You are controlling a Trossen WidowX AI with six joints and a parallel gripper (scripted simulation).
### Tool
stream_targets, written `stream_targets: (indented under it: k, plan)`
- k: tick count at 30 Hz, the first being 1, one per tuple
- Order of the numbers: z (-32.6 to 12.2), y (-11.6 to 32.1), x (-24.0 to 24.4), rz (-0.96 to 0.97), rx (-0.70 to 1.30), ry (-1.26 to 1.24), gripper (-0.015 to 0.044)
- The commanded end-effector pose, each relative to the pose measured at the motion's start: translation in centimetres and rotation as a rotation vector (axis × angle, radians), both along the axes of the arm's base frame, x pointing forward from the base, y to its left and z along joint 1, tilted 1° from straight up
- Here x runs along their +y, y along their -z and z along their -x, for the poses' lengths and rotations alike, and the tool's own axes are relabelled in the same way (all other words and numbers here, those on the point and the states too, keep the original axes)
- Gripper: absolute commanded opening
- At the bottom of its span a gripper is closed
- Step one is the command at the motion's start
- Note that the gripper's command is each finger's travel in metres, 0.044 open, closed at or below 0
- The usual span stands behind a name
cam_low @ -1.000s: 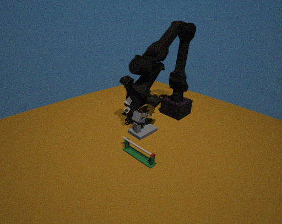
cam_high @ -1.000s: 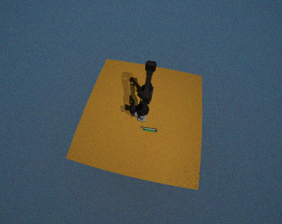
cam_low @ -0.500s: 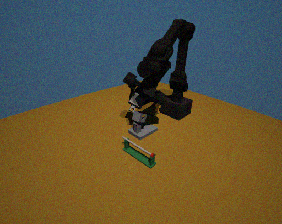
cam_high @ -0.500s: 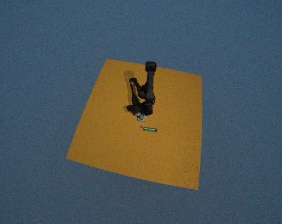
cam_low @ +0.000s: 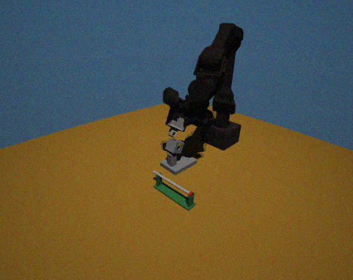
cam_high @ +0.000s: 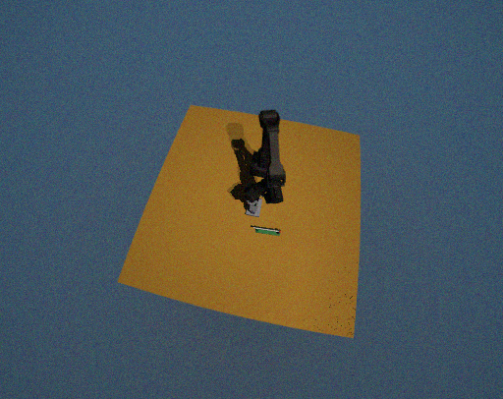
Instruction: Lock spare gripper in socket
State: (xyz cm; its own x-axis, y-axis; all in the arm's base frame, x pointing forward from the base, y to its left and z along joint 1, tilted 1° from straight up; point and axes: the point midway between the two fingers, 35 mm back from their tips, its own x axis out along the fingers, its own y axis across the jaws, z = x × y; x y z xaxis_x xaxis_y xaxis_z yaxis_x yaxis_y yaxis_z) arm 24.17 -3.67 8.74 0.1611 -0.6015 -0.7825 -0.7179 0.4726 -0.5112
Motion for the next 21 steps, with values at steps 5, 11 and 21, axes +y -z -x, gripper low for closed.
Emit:
stream_targets:
  k: [5,11,21]
  plan:
    - [0.3,-1.3,1.1,0.105,0.087,-0.138,0.0]
    - [0.7,-2.2,2.1,0.183,0.156,-0.245,0.0]
    - [1.0,-3.0,2.7,0.243,0.206,-0.324,0.0]
